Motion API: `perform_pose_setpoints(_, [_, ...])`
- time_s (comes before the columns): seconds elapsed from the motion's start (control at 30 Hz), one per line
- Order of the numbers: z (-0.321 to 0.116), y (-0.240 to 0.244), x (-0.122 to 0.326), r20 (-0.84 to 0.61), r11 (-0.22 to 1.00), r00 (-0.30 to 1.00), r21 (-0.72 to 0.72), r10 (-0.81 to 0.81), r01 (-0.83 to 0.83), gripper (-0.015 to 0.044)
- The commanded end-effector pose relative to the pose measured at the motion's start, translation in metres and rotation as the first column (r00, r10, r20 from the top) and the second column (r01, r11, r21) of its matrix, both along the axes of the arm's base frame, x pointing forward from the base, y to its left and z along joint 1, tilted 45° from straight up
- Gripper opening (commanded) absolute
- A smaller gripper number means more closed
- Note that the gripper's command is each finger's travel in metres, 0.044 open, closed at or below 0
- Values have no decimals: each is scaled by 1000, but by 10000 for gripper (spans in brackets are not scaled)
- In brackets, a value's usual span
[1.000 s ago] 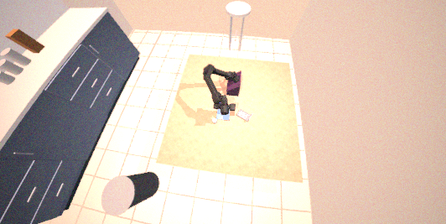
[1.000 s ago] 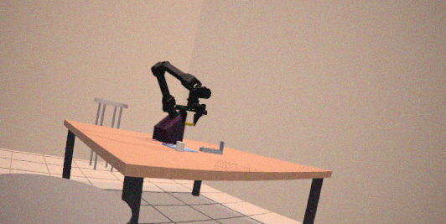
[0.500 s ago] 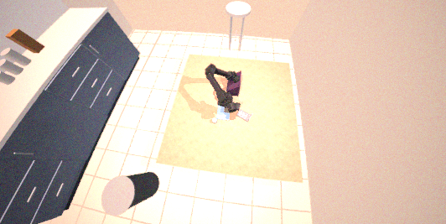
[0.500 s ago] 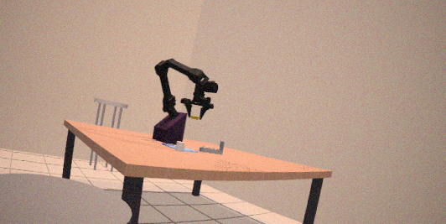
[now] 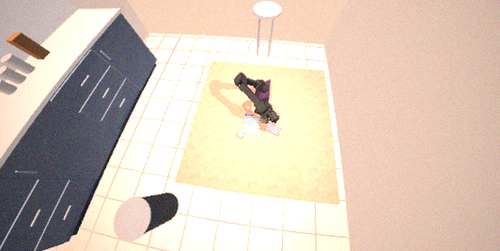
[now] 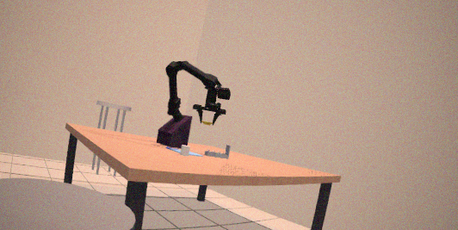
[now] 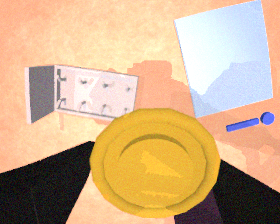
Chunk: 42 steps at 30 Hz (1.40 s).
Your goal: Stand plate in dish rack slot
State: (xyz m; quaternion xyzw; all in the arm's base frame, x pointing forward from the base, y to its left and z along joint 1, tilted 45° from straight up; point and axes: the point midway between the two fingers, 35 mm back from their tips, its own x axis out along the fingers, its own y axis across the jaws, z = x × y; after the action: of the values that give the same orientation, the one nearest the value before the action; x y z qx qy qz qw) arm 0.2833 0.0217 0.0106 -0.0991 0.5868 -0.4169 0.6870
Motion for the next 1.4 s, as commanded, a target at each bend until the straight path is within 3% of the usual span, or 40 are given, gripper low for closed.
perform_pose_setpoints(0.0, [-8,-6,-4,-57,999,998,36,10,-8,0])
perform_pose_setpoints(0.37, [-35,-21,-12,-230,970,965,233,124,-69,0])
perform_pose_setpoints(0.7, [-56,-31,-18,-296,894,913,428,279,-135,0])
perform_pose_setpoints(1.37, [-88,-47,-24,-151,589,770,739,620,-329,0])
